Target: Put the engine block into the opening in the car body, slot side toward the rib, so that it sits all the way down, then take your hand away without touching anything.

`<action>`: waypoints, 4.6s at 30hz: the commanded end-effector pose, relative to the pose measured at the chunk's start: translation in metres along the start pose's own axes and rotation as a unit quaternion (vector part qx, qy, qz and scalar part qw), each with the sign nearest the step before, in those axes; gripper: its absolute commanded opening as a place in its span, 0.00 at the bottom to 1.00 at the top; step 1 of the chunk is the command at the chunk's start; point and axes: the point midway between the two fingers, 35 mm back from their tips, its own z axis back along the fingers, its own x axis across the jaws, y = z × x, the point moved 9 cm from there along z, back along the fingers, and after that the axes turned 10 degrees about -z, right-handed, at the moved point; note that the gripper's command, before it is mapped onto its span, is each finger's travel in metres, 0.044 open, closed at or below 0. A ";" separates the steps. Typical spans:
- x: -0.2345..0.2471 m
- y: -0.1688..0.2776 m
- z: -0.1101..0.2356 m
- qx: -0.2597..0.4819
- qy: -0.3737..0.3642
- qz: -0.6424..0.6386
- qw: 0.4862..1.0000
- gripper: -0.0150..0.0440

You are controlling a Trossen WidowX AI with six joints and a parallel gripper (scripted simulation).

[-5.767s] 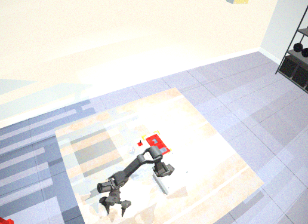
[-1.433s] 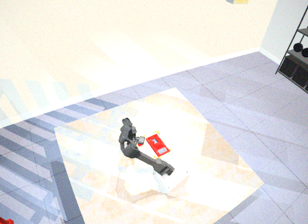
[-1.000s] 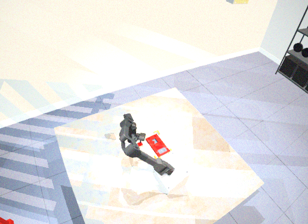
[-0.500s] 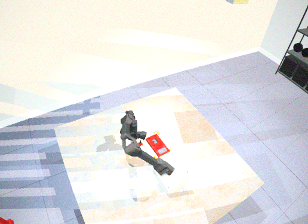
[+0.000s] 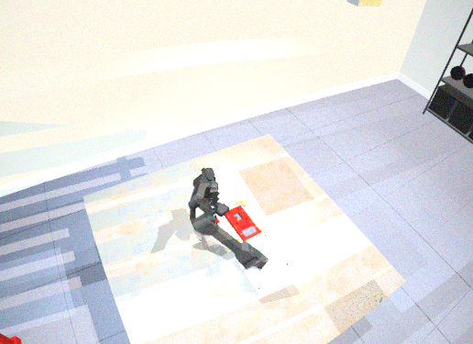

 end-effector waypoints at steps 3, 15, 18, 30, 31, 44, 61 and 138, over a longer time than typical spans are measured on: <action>0.003 0.019 -0.006 0.003 0.000 -0.112 0.994 0.25; 0.009 0.053 -0.020 0.004 0.001 -0.315 0.949 0.25; 0.011 0.061 -0.023 0.004 0.001 -0.364 0.931 0.25; 0.020 0.093 -0.037 0.003 0.002 -0.549 0.836 0.25; 0.021 0.096 -0.038 0.003 0.002 -0.563 0.826 0.25; 0.035 0.129 -0.054 0.002 0.002 -0.734 0.679 0.25; 0.041 0.144 -0.061 0.001 0.001 -0.810 0.586 0.52; 0.039 0.146 -0.060 0.001 0.001 -0.809 0.588 0.52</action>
